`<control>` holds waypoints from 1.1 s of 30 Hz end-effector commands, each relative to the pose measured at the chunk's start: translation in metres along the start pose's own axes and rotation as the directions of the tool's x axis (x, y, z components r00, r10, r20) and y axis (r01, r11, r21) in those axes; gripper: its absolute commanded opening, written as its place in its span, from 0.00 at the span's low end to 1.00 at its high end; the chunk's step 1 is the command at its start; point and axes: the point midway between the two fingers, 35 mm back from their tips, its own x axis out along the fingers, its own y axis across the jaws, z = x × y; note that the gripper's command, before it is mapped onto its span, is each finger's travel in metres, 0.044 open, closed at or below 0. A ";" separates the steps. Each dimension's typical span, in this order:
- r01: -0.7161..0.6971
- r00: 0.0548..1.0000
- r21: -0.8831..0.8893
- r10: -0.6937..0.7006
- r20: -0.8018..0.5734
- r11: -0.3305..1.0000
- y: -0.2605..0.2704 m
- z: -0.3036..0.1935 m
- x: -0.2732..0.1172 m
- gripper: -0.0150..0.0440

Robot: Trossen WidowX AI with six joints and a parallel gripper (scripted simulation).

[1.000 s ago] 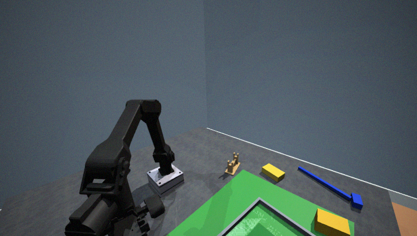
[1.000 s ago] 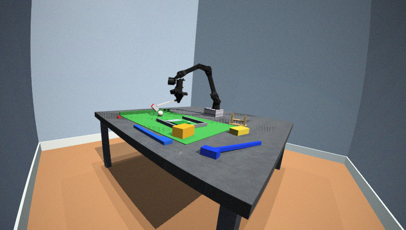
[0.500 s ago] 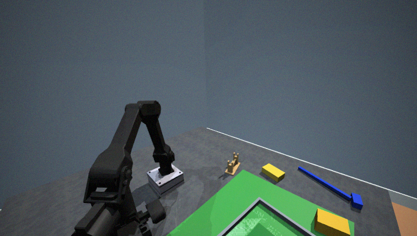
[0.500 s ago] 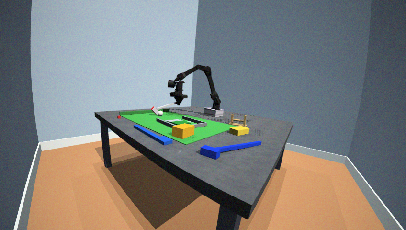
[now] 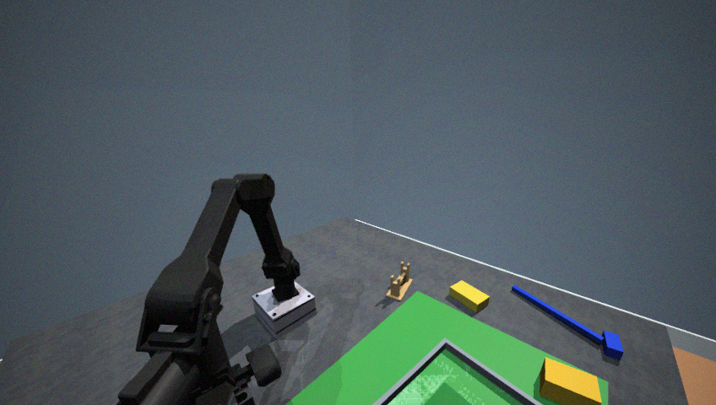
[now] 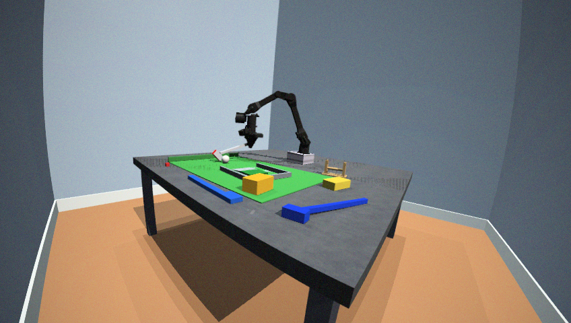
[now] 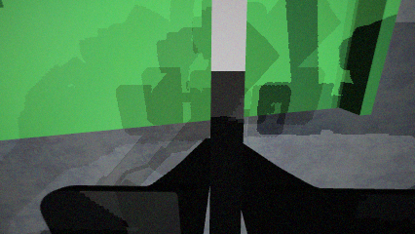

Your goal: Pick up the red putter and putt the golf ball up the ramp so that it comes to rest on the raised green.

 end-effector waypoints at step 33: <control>-0.003 1.000 0.004 0.003 0.005 1.000 0.115 0.002 -0.002 0.25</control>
